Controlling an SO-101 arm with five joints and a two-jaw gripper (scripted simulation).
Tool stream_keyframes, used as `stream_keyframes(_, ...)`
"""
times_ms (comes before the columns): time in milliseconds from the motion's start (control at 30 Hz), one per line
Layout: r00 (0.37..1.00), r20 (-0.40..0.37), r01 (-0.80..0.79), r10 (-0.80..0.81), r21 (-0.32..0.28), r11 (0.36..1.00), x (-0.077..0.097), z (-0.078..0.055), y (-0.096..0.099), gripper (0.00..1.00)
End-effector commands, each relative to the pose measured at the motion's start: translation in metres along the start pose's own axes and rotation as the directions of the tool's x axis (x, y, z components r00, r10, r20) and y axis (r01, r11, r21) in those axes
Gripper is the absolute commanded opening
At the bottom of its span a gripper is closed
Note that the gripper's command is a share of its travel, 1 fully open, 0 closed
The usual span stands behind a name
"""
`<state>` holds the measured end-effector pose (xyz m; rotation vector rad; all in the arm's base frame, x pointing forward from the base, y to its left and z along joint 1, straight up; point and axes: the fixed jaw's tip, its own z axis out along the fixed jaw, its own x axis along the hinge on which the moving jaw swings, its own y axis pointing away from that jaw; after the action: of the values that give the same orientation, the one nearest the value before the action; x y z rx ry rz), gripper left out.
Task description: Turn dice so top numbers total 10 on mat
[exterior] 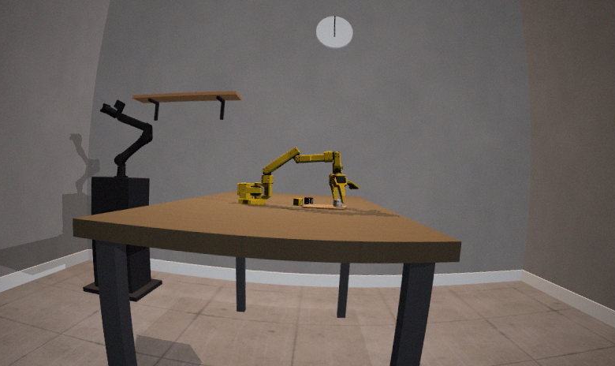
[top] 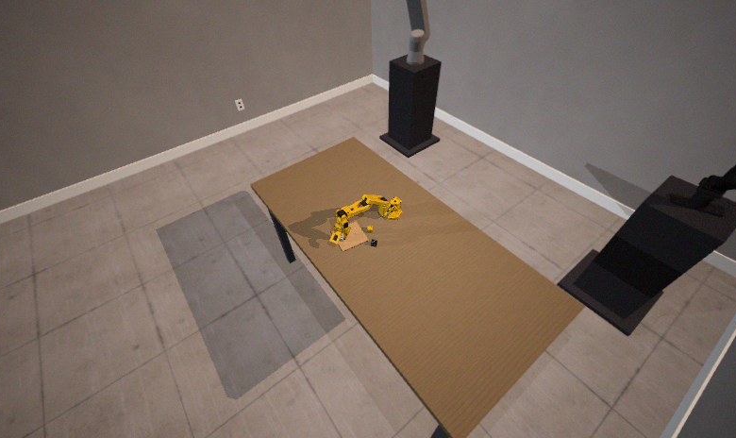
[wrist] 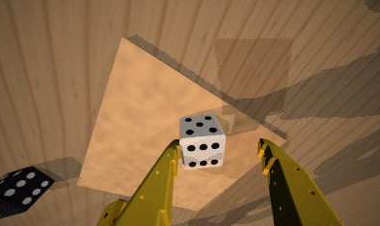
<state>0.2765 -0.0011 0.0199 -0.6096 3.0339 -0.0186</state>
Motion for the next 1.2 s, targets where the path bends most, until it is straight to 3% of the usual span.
stream_keyframes(0,0.995,0.098,0.013,-0.017,0.043,0.999,-0.01,-0.028,-0.002,0.33)
stream_keyframes(133,0.991,0.132,0.007,-0.015,0.058,0.998,-0.01,-0.043,-0.002,0.33)
stream_keyframes(200,0.991,0.132,0.007,-0.015,0.058,0.998,-0.01,-0.043,-0.002,0.33)
stream_keyframes(533,0.98,0.199,-0.005,-0.013,0.087,0.996,-0.008,-0.071,-0.001,0.33)
stream_keyframes(1167,0.979,0.204,-0.006,-0.012,0.089,0.996,-0.008,-0.073,-0.001,0.33)
